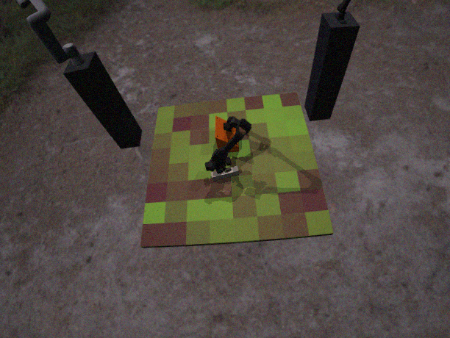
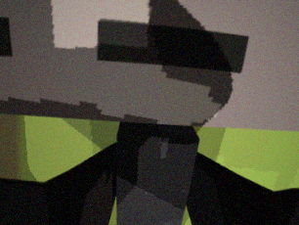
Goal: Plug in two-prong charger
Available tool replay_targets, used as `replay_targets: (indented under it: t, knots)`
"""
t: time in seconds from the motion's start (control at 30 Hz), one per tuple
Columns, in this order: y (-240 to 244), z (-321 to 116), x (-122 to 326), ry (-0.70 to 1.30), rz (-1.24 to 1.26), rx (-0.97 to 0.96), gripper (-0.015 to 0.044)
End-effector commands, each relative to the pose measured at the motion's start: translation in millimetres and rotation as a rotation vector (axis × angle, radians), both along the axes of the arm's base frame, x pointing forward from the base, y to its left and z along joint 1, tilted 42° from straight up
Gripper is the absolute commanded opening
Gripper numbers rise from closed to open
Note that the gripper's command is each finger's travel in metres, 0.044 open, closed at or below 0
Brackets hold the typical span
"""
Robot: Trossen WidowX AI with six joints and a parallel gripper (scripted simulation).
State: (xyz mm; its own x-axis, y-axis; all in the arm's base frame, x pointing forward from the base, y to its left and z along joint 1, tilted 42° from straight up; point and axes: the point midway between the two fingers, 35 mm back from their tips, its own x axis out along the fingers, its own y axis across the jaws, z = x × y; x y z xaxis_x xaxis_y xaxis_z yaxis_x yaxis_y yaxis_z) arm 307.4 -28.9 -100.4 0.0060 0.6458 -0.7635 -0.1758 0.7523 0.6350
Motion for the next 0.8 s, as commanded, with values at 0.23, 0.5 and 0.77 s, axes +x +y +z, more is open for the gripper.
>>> replay_targets:
  t: [0.23,0.5,0.77]
  knots:
    - [0.0,1.3,4.3,0.000,-0.004,0.003,0.0000]
    - [0.2,1.6,6.3,0.000,-0.004,0.003,0.0000]
    - [0.6,2.1,9.5,0.000,-0.004,0.003,0.0000]
